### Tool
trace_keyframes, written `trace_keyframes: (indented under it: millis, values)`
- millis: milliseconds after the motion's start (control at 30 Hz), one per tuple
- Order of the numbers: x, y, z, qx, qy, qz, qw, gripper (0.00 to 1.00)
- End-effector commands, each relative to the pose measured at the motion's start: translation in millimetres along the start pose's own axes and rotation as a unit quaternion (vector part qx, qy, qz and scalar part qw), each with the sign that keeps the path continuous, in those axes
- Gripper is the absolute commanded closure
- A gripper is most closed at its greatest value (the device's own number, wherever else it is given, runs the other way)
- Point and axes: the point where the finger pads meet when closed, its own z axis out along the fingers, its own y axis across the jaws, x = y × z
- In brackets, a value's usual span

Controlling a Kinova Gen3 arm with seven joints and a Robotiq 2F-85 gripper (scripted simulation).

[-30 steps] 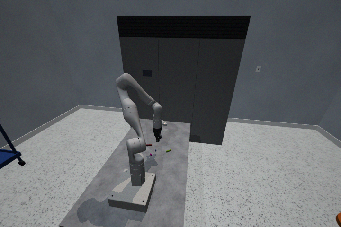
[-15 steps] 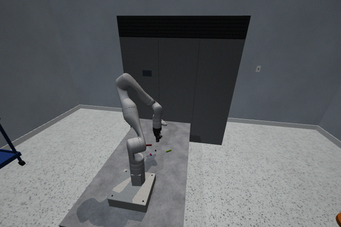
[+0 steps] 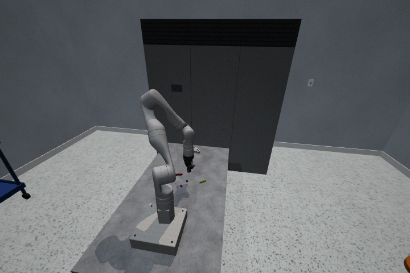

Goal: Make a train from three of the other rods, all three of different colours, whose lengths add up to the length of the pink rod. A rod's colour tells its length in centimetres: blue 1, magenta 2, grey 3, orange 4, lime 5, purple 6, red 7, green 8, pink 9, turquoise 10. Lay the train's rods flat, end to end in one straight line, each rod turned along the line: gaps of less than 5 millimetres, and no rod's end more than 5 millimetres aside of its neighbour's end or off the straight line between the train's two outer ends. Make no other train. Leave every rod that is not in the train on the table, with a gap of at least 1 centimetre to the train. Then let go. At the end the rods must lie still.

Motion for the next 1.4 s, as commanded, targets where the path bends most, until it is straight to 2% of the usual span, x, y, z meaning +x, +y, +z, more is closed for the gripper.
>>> trace_keyframes:
  millis: [0, 167, 233, 400, 567, 1367]
  values:
    - [0.8, 6.0, 13.0, -0.006, -0.002, 0.004, 1.000, 0.95]
    - [0.8, 6.1, 35.4, -0.006, -0.002, 0.004, 1.000, 0.95]
    - [0.8, 6.1, 35.4, -0.006, -0.002, 0.004, 1.000, 0.95]
    - [0.7, 6.1, 54.4, -0.006, -0.002, 0.004, 1.000, 0.95]
    - [0.7, 6.1, 65.4, -0.006, -0.002, 0.004, 1.000, 0.95]
    - [0.7, 6.1, 68.3, -0.006, -0.002, 0.004, 1.000, 0.95]
